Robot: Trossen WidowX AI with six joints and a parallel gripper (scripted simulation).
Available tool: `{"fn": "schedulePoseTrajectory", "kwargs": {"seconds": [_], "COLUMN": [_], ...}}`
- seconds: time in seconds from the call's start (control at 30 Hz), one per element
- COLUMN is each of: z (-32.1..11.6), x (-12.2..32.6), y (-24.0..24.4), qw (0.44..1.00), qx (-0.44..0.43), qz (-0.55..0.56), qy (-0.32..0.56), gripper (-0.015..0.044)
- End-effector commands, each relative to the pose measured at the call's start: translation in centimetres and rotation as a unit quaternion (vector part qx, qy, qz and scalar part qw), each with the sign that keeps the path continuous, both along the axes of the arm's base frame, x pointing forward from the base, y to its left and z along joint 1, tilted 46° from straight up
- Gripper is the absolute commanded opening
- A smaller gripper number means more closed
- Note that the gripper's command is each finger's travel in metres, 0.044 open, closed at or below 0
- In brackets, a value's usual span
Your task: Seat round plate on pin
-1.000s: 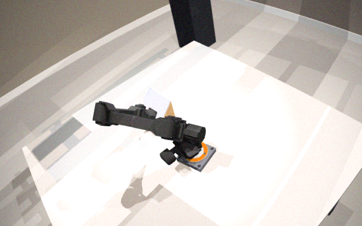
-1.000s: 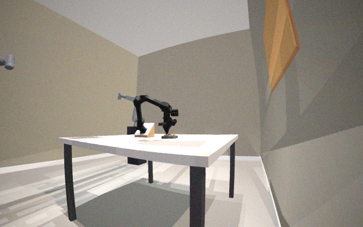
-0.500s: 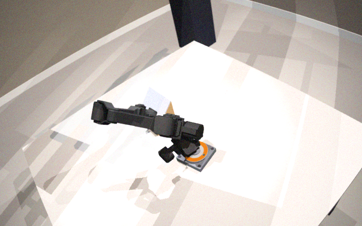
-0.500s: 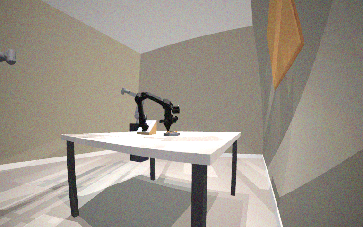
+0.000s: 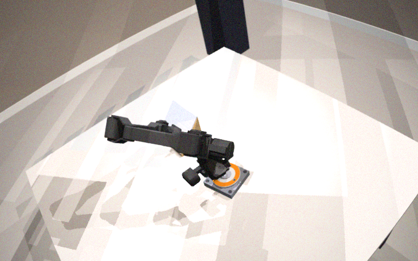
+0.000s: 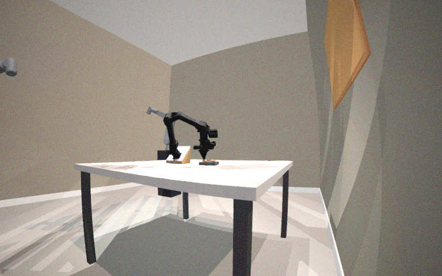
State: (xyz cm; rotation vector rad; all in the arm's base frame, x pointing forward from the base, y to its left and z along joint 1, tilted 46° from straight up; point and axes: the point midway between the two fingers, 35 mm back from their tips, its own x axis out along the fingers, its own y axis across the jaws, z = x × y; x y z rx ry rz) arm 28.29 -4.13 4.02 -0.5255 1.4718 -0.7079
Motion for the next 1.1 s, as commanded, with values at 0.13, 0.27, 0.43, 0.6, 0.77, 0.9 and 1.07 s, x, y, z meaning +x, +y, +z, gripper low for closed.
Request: {"fn": "schedulePoseTrajectory", "kwargs": {"seconds": [0.13, 0.27, 0.43, 0.6, 0.77, 0.9, 1.07], "z": [-0.4, -0.5, -0.7, -1.0, -1.2, -1.4, -1.7], "x": [-1.0, -1.2, -1.6, -1.9, -2.2, -2.5, -2.8], "y": [0.1, 0.2, 0.4, 0.7, 0.9, 1.2, 1.5], "qw": [1.000, 1.000, 1.000, 1.000, 1.000, 1.000, 1.000], "qx": [0.002, 0.002, 0.002, 0.002, 0.002, 0.002, 0.002], "qz": [-0.003, -0.003, -0.003, -0.003, -0.003, -0.003, -0.003], "qy": [0.009, 0.009, 0.010, 0.010, 0.010, 0.010, 0.010], "gripper": [0.0000, 0.0000, 0.0000, 0.0000, 0.0000, 0.0000, 0.0000]}}
